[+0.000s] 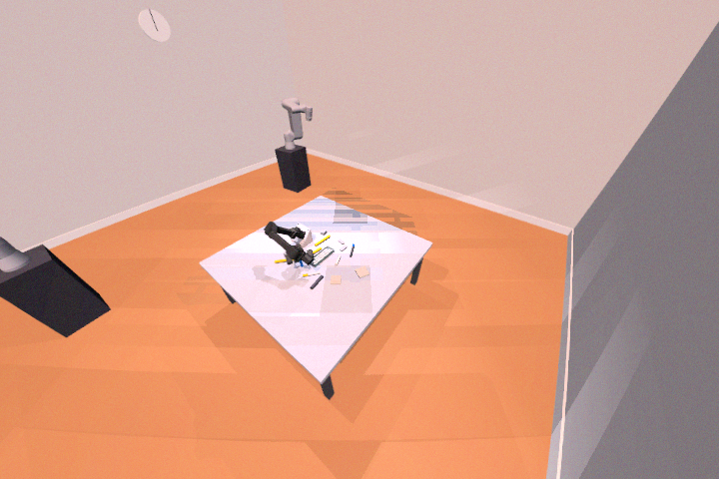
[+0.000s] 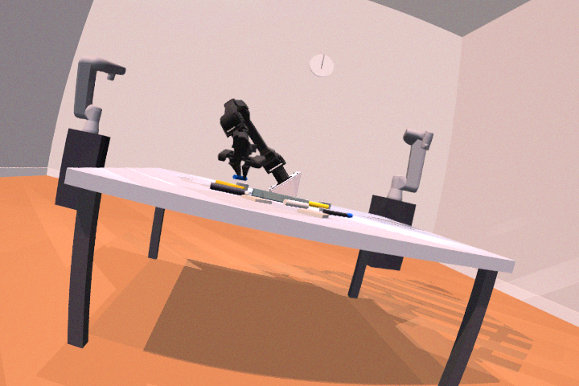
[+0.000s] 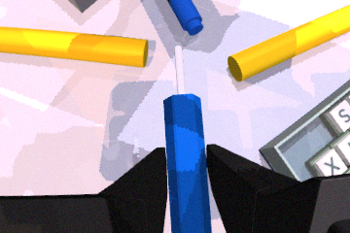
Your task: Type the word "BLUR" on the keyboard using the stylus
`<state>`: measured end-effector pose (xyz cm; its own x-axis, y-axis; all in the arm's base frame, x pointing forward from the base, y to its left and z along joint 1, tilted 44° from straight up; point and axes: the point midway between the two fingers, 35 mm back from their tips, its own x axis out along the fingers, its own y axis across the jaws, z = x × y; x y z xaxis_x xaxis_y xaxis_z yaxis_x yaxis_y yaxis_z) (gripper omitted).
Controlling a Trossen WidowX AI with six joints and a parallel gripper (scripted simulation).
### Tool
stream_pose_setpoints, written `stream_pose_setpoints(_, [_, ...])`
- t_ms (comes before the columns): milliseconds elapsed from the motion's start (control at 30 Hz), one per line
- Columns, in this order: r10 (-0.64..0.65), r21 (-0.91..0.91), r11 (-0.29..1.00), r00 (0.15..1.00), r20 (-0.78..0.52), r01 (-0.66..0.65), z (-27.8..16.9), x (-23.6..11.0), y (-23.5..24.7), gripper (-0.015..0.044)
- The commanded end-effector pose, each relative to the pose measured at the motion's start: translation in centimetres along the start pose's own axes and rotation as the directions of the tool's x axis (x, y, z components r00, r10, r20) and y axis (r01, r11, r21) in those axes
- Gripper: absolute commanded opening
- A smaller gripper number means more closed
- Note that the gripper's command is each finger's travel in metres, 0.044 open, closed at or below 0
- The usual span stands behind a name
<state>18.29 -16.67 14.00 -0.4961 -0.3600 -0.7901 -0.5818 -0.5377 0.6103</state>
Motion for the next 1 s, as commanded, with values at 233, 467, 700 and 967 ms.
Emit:
stream_pose_setpoints(233, [-0.035,0.206,0.978,0.999,0.015,0.031,0.2,0.0,-1.4,0.0000])
stream_pose_setpoints(467, [-0.072,0.419,0.907,0.997,0.034,0.052,0.5,0.1,-2.8,0.0000])
stream_pose_setpoints(700, [-0.108,0.610,0.791,0.993,0.053,0.054,0.8,0.0,-4.2,0.0000])
stream_pose_setpoints(967, [-0.148,0.790,0.613,0.986,0.077,0.030,1.3,0.0,-5.8,0.0000])
